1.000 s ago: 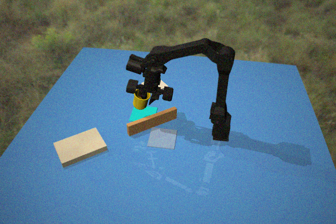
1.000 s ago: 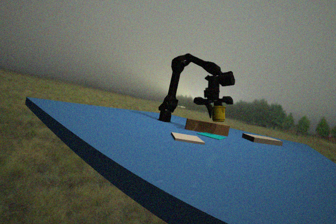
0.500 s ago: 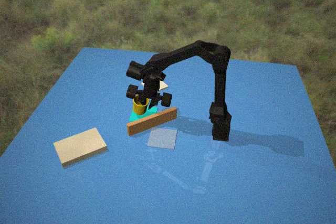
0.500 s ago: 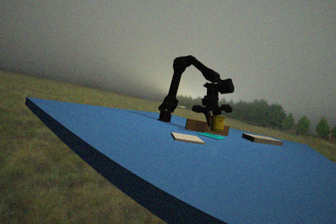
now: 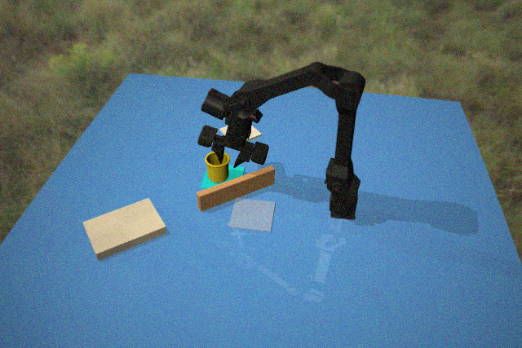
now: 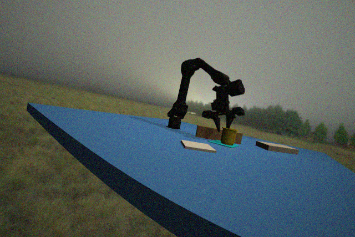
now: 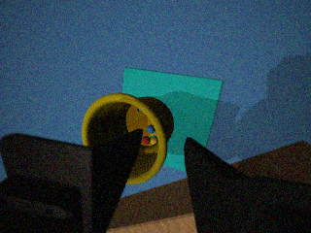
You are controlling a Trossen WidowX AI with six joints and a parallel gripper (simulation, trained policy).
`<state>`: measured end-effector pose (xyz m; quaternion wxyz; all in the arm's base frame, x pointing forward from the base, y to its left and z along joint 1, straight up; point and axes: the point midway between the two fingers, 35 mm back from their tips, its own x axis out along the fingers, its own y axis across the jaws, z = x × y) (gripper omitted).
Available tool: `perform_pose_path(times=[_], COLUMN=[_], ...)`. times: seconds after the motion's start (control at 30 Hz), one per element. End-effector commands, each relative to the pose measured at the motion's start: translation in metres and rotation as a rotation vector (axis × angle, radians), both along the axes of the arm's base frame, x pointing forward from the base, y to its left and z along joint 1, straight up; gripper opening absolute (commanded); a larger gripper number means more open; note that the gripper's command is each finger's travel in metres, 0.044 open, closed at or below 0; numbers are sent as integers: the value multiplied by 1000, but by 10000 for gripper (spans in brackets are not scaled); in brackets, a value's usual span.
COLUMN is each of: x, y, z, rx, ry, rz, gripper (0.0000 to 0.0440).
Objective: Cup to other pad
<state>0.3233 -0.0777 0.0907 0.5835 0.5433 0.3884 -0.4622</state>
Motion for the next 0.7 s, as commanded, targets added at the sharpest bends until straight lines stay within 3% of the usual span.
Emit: perform_pose_path(times=[0.0,0.37,0.43,0.67], x=[-5,-14,-14,-17], y=[0,-3,-4,-12], z=[5,40,48,72], rx=[17,35,33,33], ry=[-8,-75,-92,-130], rz=[0,-21,-25,-56], gripper=[189,239,262,411])
